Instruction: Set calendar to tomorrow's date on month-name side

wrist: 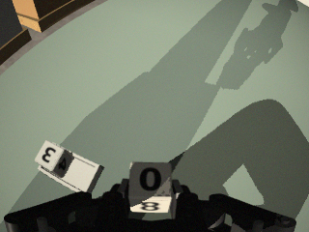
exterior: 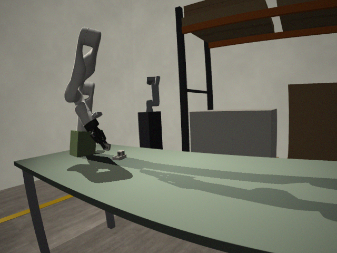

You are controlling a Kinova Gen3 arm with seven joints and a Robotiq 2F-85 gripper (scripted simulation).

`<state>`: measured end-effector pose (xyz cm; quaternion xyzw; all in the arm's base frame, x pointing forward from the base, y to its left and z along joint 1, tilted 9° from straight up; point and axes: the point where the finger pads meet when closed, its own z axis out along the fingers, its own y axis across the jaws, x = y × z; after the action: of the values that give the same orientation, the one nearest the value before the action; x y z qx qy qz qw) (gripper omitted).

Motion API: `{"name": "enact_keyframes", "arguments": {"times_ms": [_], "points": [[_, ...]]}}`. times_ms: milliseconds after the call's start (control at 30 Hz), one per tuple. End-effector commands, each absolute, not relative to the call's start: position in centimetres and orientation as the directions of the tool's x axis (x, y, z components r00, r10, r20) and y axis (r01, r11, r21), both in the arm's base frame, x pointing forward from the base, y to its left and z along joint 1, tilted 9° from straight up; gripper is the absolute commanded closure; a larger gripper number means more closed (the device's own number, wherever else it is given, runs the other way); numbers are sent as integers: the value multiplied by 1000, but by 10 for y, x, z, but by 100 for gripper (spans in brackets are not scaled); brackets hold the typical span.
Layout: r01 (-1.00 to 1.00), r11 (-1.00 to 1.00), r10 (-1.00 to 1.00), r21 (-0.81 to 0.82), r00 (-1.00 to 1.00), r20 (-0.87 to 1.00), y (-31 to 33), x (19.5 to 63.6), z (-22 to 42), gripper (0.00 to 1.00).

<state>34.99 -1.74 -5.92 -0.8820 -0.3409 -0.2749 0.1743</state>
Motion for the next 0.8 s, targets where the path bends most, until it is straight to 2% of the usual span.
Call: {"name": "enact_keyframes", "arguments": {"times_ms": [0, 400, 767], "points": [[700, -703, 493, -126, 607, 623, -18, 348, -62, 72], [698, -706, 387, -122, 525, 758, -19, 346, -62, 72], [695, -710, 373, -115, 510, 775, -20, 348, -60, 72]]}}
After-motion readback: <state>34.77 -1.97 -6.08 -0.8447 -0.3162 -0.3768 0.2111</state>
